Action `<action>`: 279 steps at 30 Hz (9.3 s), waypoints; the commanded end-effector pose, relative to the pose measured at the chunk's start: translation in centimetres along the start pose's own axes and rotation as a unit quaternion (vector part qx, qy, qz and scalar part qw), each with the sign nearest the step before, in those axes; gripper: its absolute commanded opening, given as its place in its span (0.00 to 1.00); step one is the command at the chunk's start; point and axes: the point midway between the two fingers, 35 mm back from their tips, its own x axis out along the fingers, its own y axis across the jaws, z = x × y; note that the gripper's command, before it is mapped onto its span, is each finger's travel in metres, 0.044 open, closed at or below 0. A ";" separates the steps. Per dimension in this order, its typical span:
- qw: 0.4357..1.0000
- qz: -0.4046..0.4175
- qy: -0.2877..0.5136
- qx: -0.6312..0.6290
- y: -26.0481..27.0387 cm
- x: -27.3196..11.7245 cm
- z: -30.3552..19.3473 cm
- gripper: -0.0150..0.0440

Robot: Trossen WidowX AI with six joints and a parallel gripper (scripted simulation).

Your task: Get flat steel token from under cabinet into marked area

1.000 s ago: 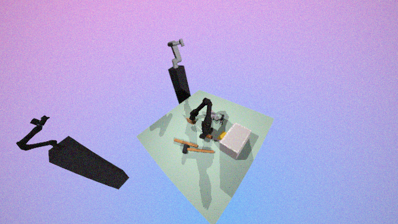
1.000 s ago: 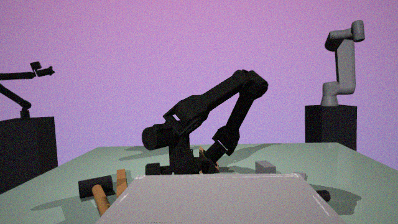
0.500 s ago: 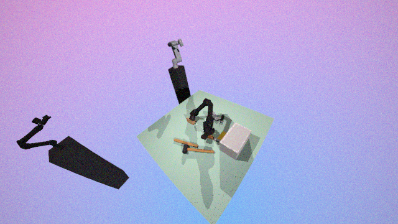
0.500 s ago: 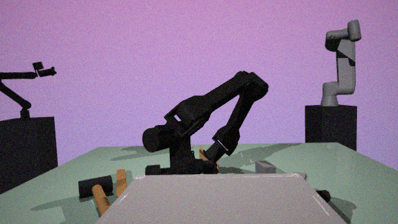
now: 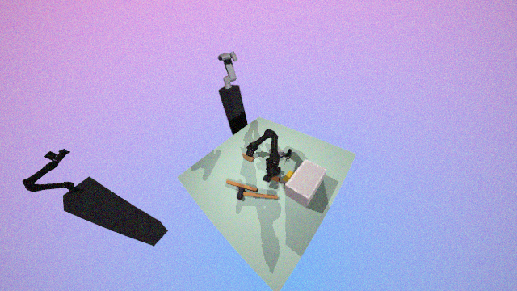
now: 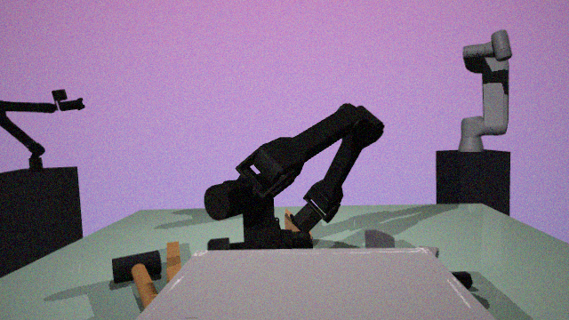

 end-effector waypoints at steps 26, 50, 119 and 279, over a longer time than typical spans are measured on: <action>1.000 0.000 -0.002 0.004 -0.3 -0.1 3.1 0.25; 1.000 0.000 -0.002 0.004 -0.4 -0.1 5.4 0.25; 1.000 0.001 -0.002 0.004 1.9 0.2 7.4 0.25; 0.999 -0.001 0.000 -0.046 0.2 0.1 -10.2 0.25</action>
